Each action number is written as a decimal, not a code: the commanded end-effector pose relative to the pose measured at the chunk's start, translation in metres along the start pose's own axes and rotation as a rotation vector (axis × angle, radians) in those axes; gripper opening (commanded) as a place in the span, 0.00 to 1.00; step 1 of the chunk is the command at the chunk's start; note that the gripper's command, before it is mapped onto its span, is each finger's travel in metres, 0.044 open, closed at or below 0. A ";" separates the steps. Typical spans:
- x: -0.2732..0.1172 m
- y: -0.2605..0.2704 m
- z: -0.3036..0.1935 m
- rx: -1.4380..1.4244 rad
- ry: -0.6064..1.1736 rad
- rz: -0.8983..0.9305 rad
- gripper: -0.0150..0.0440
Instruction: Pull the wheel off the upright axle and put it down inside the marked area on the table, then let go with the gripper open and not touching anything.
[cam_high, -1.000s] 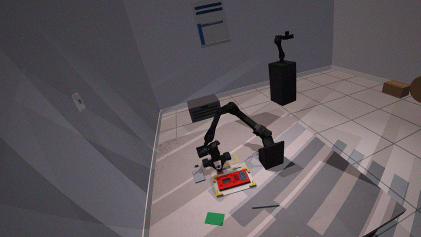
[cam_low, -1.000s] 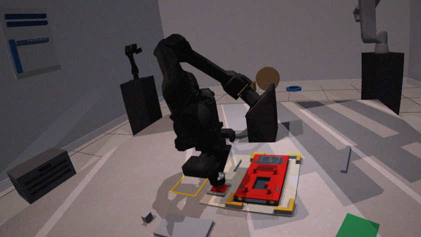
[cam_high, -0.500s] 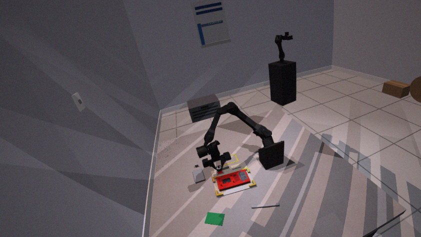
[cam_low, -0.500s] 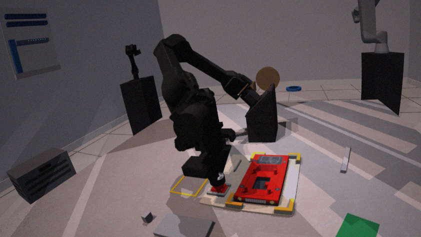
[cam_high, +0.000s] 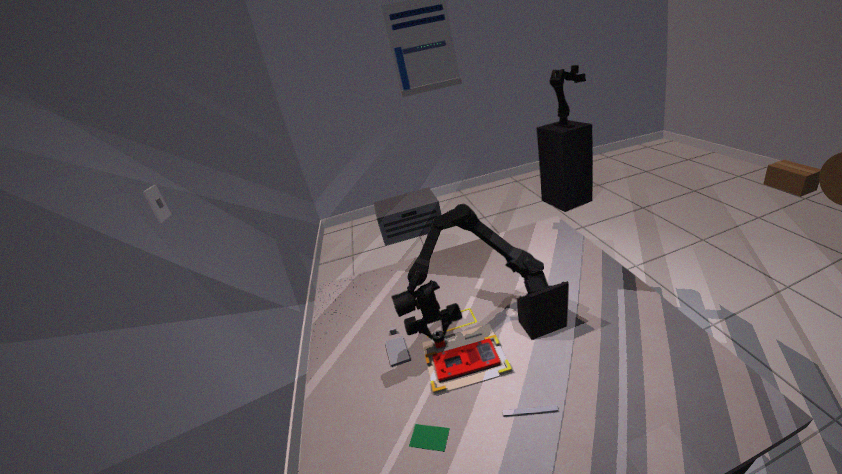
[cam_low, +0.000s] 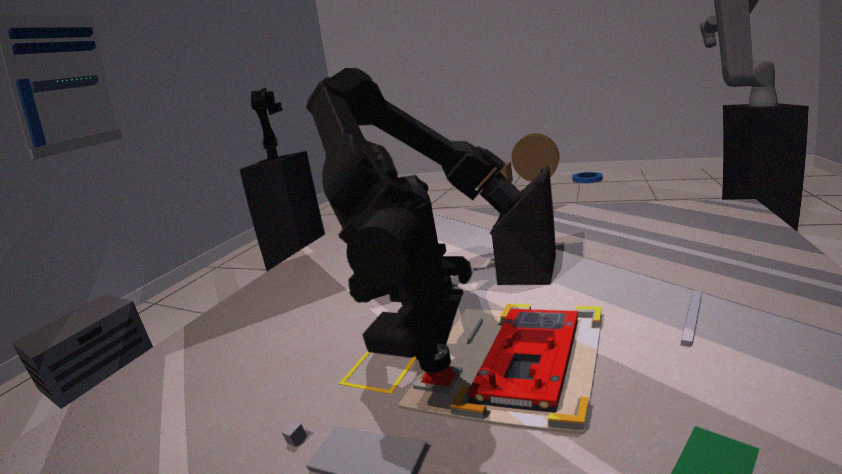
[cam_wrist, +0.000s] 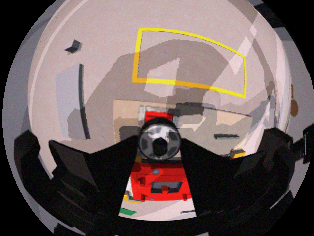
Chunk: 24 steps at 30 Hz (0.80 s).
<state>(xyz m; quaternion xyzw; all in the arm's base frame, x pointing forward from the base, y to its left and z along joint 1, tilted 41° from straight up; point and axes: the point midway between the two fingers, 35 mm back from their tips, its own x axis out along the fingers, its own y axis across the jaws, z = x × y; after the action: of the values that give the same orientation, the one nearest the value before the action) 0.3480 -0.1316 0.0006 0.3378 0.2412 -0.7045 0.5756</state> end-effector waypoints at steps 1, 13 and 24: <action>-0.017 -0.001 -0.004 -0.025 0.001 0.016 0.25; -0.021 -0.001 -0.004 -0.025 0.000 0.016 0.25; -0.024 -0.002 -0.004 -0.025 0.000 0.017 0.25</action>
<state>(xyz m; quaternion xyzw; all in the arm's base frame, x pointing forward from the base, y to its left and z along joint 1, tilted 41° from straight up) 0.3494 -0.1142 0.0151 0.3313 0.2486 -0.6967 0.5857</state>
